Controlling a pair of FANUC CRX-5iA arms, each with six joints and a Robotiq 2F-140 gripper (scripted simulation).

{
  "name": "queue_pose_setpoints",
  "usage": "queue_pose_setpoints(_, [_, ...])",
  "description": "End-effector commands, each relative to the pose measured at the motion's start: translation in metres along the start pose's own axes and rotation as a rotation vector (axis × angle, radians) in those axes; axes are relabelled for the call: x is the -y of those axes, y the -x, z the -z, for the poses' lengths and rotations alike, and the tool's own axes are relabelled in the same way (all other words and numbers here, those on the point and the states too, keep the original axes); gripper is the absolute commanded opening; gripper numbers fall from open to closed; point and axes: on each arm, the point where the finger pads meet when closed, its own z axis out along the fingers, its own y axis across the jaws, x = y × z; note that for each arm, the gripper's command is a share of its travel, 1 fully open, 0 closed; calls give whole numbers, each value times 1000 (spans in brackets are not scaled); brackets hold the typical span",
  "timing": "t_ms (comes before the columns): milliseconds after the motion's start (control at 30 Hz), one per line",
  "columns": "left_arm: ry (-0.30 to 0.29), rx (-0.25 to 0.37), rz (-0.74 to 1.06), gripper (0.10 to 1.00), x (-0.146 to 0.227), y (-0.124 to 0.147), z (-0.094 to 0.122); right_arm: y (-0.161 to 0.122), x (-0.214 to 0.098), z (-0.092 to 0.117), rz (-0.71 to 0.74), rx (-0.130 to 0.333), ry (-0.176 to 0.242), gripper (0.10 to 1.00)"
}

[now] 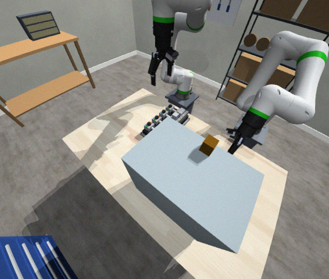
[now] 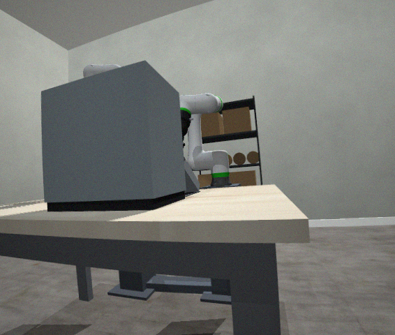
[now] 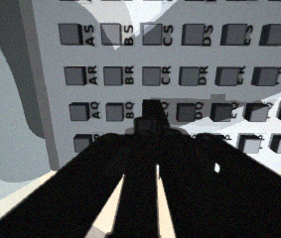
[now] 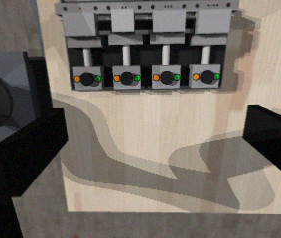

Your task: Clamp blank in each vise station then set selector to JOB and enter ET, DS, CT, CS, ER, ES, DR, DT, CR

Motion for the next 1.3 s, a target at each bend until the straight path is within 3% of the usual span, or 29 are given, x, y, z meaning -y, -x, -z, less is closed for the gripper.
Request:
queue_pose_setpoints(0, [-2, -1, 0, 99, 1, 0, 0, 0, 0, 1, 0, 0, 2, 1000])
queue_pose_setpoints(600, [-2, -1, 0, 99, 1, 0, -1, 0, 0, 1, 0, 0, 2, 1000])
queue_pose_setpoints(900, [-2, -1, 0, 99, 1, -1, 10, 0, 0, 1, 0, 0, 2, 1000])
queue_pose_setpoints(1100, [-2, -1, 0, 99, 1, -63, 10, 0, 0, 1, 0, 0, 2, 1000])
queue_pose_setpoints(1267, [-2, -1, 0, 99, 1, -68, 10, 0, 0, 1, 0, 0, 2, 1000])
